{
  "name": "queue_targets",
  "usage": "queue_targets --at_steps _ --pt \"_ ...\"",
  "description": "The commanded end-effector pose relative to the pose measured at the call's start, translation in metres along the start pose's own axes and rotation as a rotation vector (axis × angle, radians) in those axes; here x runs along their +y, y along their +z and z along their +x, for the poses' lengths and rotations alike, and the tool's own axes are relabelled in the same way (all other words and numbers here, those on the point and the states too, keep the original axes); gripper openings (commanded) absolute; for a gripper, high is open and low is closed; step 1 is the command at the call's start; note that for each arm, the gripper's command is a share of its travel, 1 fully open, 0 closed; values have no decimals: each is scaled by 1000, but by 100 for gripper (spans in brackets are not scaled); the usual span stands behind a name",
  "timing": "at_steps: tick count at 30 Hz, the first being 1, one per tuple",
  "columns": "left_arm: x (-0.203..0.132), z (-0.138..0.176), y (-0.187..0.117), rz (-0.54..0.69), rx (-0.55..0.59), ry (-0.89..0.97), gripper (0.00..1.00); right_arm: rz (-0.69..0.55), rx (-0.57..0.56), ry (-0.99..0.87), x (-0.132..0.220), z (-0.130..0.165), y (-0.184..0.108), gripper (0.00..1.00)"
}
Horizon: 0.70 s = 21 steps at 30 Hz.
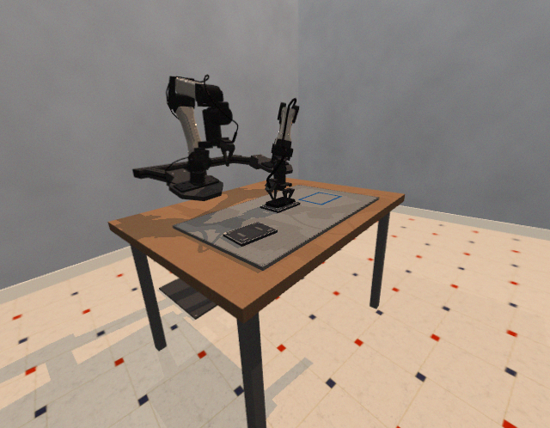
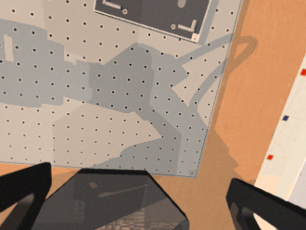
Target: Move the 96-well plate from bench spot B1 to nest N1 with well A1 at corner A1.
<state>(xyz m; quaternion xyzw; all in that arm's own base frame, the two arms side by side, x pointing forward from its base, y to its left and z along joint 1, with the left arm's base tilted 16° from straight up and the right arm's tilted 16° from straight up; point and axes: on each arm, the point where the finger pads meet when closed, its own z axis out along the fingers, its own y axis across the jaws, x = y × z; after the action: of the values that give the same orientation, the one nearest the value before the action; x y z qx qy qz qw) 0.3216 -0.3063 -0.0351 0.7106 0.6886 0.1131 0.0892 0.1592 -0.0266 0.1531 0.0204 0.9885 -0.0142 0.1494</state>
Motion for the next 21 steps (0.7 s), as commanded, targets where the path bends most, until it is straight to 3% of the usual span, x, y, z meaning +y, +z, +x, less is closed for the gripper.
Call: queue_targets --at_steps 1,21 --pt "-5 2 12 20 6 7 0 -11 36 2 1 10 8 100" --pt "-6 2 11 21 7 7 0 -11 36 2 1 10 8 100"
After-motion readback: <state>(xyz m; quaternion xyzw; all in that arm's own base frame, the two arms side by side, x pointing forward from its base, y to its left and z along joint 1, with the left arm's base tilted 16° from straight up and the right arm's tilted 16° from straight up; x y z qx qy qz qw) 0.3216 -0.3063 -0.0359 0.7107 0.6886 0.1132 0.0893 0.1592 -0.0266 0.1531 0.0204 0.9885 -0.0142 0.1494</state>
